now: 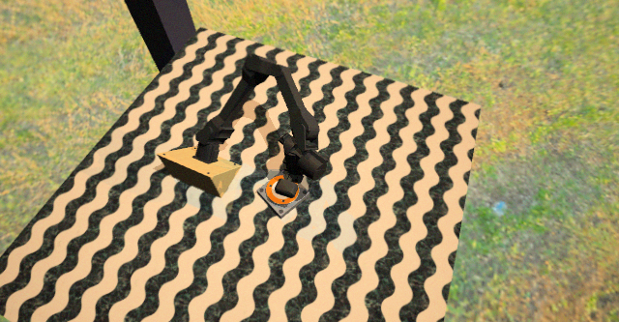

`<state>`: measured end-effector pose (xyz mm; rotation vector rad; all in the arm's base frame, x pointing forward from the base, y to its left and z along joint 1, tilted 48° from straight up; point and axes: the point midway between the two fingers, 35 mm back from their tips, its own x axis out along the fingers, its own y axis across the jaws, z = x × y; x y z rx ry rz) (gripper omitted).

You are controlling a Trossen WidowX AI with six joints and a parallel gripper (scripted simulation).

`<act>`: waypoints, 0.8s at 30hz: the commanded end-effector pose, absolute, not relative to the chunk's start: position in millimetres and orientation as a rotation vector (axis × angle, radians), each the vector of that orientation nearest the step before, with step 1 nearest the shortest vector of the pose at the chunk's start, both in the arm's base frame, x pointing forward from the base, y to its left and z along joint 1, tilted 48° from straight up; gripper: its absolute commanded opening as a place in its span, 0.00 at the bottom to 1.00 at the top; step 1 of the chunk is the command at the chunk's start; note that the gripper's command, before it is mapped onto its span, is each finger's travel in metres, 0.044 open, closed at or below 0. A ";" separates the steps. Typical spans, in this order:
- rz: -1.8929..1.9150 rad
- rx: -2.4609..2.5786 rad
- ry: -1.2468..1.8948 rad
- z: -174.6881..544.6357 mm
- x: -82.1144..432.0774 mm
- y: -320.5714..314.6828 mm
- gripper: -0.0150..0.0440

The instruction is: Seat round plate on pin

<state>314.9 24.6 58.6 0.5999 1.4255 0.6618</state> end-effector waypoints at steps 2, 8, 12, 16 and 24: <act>0.673 0.611 1.443 58.1 308.4 31.4 0.25; 0.673 0.611 1.443 59.1 306.2 32.3 0.25; 0.673 0.611 1.443 59.5 304.8 32.9 0.25; 0.673 0.611 1.443 60.0 303.5 33.3 0.25; 0.673 0.611 1.443 60.7 301.7 33.9 0.25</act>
